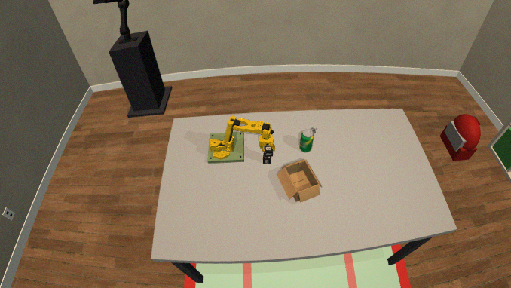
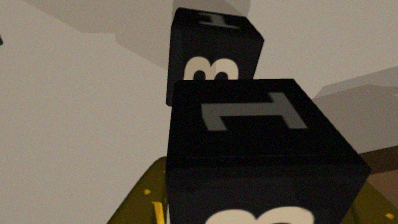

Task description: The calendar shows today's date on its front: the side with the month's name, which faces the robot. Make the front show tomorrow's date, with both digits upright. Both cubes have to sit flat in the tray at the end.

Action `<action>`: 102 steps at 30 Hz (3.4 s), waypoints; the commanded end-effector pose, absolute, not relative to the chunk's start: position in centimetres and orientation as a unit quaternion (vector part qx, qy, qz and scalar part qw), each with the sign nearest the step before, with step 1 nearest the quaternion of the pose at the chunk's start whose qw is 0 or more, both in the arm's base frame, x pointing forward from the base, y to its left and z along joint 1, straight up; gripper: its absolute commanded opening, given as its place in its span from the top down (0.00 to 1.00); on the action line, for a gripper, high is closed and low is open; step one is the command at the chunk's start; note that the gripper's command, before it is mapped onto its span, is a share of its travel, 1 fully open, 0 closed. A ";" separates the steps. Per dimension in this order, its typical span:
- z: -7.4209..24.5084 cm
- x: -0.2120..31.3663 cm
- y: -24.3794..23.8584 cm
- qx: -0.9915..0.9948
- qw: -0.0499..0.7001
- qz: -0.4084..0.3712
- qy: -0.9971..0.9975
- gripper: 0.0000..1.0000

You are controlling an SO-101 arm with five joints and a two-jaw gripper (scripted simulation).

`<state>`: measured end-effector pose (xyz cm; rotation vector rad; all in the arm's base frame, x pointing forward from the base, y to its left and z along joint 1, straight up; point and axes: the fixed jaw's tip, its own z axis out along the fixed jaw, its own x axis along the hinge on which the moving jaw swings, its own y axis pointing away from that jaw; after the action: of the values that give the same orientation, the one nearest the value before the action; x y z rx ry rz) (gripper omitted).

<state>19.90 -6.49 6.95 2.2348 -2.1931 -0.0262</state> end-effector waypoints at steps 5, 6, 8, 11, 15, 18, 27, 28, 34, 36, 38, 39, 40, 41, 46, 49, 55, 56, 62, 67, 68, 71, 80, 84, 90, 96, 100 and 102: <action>7.3 17.0 -11.4 0.612 -0.001 0.004 -0.791 1.00; 7.3 16.6 -11.8 0.600 -0.001 0.004 -0.800 1.00; 7.3 16.2 -12.3 0.588 -0.001 0.004 -0.809 1.00; 7.3 15.4 -13.0 0.568 -0.001 0.004 -0.823 1.00; 7.3 14.3 -13.9 0.537 -0.001 0.004 -0.844 1.00; 7.3 13.7 -14.3 0.523 -0.001 0.005 -0.852 1.00; 7.3 13.5 -14.5 0.516 -0.001 0.005 -0.856 1.00; 7.3 13.5 -14.5 0.516 -0.001 0.005 -0.856 1.00; 6.9 13.5 -14.5 0.516 -0.001 0.005 -0.856 1.00; 6.7 13.5 -14.5 0.516 -0.001 0.005 -0.856 1.00; 6.4 13.5 -14.6 0.516 -0.001 0.005 -0.856 1.00; 6.2 13.5 -14.6 0.516 -0.001 0.005 -0.856 1.00; 6.1 13.5 -14.6 0.516 -0.001 0.005 -0.856 1.00; 5.9 13.5 -14.6 0.516 -0.001 0.005 -0.856 1.00; 5.4 13.5 -14.6 0.516 -0.001 0.005 -0.856 1.00; 5.0 13.5 -14.6 0.516 -0.001 0.005 -0.856 1.00; 4.6 13.5 -14.6 0.516 -0.001 0.005 -0.856 1.00; 4.6 13.5 -14.6 0.516 -0.001 0.005 -0.856 1.00; 3.9 13.2 -14.8 0.510 0.000 -0.002 -0.860 1.00; 3.9 13.2 -14.8 0.510 0.000 -0.002 -0.860 1.00; 3.9 13.2 -14.8 0.510 0.000 -0.002 -0.860 1.00; 3.9 13.2 -14.8 0.510 0.000 -0.002 -0.860 1.00; 3.9 13.2 -14.8 0.510 0.000 -0.002 -0.860 1.00; 3.6 13.2 -14.8 0.510 0.000 -0.002 -0.860 1.00; 3.3 13.2 -14.8 0.510 0.000 -0.002 -0.860 1.00; 3.3 13.2 -14.8 0.510 0.000 -0.002 -0.860 1.00; 3.1 13.2 -14.8 0.510 0.000 -0.002 -0.860 1.00; 3.0 13.2 -14.8 0.510 0.000 -0.002 -0.860 1.00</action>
<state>13.50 -14.84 3.57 1.6062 -2.7023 0.0262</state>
